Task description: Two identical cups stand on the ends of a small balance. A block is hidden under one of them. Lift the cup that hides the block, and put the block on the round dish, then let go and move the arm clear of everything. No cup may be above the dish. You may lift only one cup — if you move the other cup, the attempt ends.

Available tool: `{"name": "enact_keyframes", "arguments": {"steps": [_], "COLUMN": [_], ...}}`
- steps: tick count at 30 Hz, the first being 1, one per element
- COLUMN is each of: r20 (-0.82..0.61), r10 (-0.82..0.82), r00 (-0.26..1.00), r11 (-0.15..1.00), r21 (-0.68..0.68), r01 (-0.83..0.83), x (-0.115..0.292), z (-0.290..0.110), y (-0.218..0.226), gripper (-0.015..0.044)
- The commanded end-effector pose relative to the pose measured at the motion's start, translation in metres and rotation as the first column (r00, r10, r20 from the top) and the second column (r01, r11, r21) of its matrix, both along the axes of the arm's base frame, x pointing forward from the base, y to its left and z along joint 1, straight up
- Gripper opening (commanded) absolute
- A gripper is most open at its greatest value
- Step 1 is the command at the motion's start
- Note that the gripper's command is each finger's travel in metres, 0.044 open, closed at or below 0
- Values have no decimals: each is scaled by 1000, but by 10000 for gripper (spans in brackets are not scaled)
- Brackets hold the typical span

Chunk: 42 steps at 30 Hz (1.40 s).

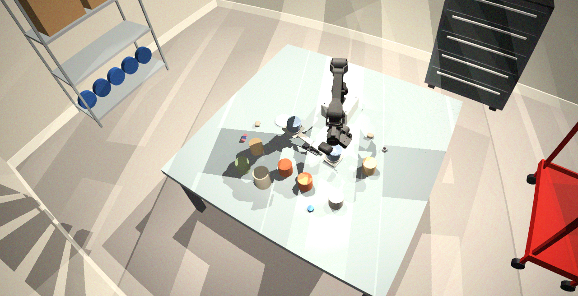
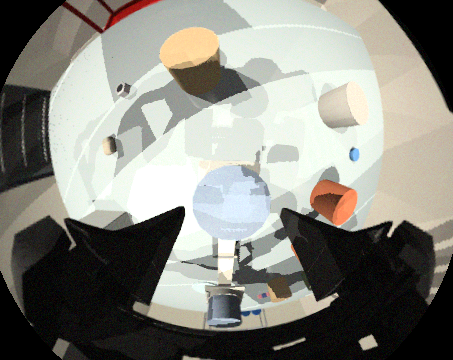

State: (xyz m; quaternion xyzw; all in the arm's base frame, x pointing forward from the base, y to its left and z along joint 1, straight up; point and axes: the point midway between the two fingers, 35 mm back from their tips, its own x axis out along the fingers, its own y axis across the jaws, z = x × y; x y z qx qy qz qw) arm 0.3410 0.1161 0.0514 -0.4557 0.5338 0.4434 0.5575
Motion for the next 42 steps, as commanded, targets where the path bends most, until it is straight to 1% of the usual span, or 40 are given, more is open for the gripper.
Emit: {"name": "enact_keyframes", "arguments": {"steps": [1,27,31,36,42], "r20": [-4,-4,-4,-4,-4], "r10": [5,5,5,5,5], "r00": [1000,1000,1000,1000,1000], "r11": [1000,1000,1000,1000,1000], "r21": [4,3,3,3,3], "r01": [-5,-5,-5,-5,-5], "x": [0,-1,-1,-1,0], "z": [-7,-46,-46,-46,-43], "y": [1,1,1,1,1], "gripper": [440,440,335,302,144]}}
